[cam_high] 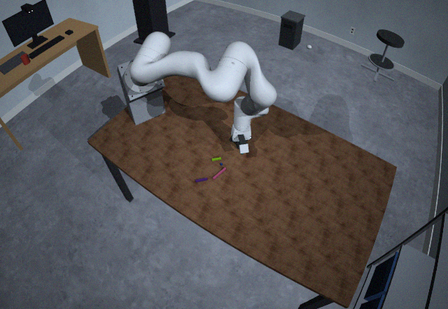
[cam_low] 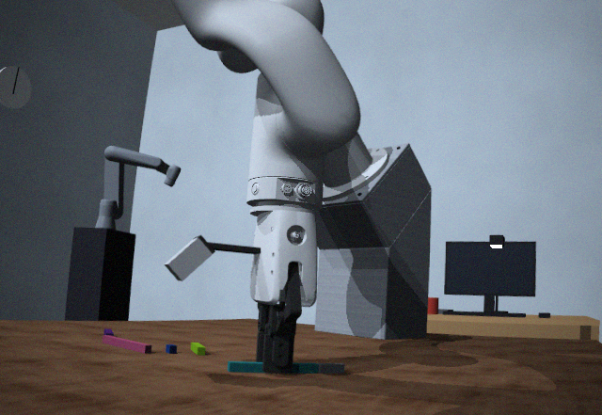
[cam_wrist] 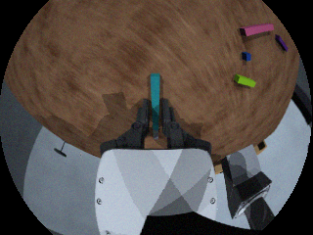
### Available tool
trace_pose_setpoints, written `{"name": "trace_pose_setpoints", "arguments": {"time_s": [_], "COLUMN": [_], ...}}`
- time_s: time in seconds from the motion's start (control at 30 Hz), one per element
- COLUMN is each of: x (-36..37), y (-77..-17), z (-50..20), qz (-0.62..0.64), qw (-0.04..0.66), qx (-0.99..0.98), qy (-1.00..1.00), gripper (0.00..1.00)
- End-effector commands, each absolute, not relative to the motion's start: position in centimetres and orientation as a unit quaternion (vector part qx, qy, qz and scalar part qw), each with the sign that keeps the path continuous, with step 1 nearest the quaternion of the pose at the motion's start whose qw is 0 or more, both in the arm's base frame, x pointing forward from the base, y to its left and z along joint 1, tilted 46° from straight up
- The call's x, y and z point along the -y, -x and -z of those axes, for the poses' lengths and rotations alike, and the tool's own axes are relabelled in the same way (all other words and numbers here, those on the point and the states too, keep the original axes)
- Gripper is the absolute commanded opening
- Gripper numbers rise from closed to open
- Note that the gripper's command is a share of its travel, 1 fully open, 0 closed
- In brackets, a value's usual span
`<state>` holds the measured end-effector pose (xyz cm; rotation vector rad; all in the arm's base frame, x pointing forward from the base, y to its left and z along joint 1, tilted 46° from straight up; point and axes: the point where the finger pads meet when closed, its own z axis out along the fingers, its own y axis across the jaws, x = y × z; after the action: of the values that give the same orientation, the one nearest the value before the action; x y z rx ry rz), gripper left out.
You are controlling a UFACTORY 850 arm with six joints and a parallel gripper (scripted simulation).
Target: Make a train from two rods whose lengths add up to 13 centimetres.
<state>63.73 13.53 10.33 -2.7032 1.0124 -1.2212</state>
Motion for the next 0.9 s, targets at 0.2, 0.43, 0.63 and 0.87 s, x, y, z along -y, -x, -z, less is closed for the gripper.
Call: {"name": "trace_pose_setpoints", "arguments": {"time_s": [0.2,0.43,0.63,0.87], "x": [-13.6,-13.6,-13.9,-14.5], "y": [-63.8,-63.7,-62.8,-61.1], "z": [-10.4,-10.4,-11.4,-13.1], "qz": [0.39,0.39,0.39,0.39], "qw": [0.004,0.004,0.004,0.004], "qx": [-0.323,-0.323,-0.323,-0.323], "qy": [0.862,0.862,0.862,0.862], "gripper": [0.24,0.24,0.24,0.24]}}
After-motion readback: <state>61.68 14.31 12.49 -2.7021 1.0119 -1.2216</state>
